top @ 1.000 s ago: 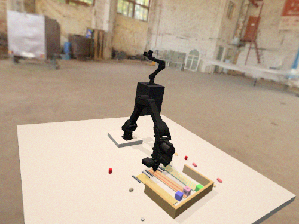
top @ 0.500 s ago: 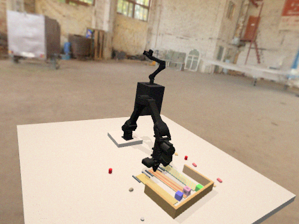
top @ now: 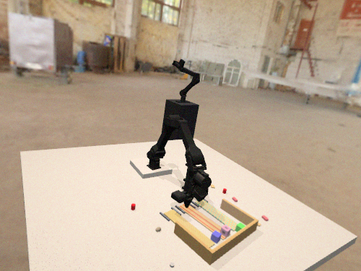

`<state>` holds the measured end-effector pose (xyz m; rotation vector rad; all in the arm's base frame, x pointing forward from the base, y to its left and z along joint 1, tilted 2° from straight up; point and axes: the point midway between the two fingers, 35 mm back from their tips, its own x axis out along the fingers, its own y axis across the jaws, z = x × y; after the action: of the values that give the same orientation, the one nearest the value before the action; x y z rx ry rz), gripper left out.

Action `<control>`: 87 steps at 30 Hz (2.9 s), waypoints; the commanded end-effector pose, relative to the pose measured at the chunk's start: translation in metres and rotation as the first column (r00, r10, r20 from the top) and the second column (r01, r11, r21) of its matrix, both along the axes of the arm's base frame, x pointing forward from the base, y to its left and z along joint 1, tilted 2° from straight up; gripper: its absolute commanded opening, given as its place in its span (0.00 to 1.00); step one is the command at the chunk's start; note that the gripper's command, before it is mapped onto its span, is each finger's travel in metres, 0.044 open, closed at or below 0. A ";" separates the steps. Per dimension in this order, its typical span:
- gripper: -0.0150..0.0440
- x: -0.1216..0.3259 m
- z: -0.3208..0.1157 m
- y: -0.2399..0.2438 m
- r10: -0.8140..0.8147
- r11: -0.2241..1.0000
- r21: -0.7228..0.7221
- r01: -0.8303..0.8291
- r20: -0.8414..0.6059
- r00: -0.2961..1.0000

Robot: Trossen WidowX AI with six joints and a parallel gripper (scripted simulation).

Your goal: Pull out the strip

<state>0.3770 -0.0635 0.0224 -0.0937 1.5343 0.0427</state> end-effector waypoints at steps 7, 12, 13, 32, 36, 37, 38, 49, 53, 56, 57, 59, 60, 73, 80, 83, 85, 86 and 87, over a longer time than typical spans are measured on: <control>0.25 0.000 -0.003 0.000 0.004 1.000 0.000 -0.004 -0.002 1.000; 0.25 0.000 -0.003 0.000 0.004 1.000 0.000 -0.004 -0.002 1.000; 0.25 0.000 -0.003 0.000 0.004 1.000 0.000 -0.004 -0.002 1.000; 0.25 0.001 -0.005 0.000 0.004 1.000 0.000 -0.004 -0.002 1.000; 0.25 0.002 -0.005 0.000 0.004 1.000 0.000 -0.004 -0.002 1.000; 0.25 0.002 -0.005 0.000 0.004 1.000 0.000 -0.004 -0.002 1.000; 0.25 0.002 -0.006 0.000 0.004 1.000 0.000 -0.004 -0.002 1.000; 0.25 -0.013 -0.006 -0.001 0.004 1.000 0.000 -0.004 -0.003 1.000; 0.25 -0.019 -0.007 -0.002 0.004 1.000 0.000 -0.004 -0.003 1.000; 0.25 -0.023 -0.007 -0.002 0.004 1.000 0.000 -0.004 -0.004 1.000; 0.25 -0.025 -0.007 -0.002 0.004 1.000 0.000 -0.004 -0.004 1.000; 0.25 -0.028 -0.008 -0.002 0.004 1.000 0.000 -0.004 -0.004 1.000; 0.25 -0.029 -0.008 -0.002 0.004 1.000 0.000 -0.004 -0.004 1.000; 0.25 -0.049 -0.009 -0.004 0.004 1.000 0.000 -0.004 -0.005 1.000; 0.25 -0.059 -0.010 -0.004 0.004 1.000 0.000 -0.004 -0.006 1.000; 0.25 -0.064 -0.010 -0.004 0.004 1.000 0.000 -0.004 -0.007 1.000; 0.25 -0.067 -0.011 -0.005 0.004 1.000 0.000 -0.004 -0.007 1.000; 0.25 -0.068 -0.011 -0.005 0.004 1.000 0.000 -0.004 -0.007 1.000; 0.25 -0.070 -0.011 -0.005 0.004 1.000 0.000 -0.004 -0.007 1.000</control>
<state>0.3193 -0.0694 0.0185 -0.0996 1.5115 0.0371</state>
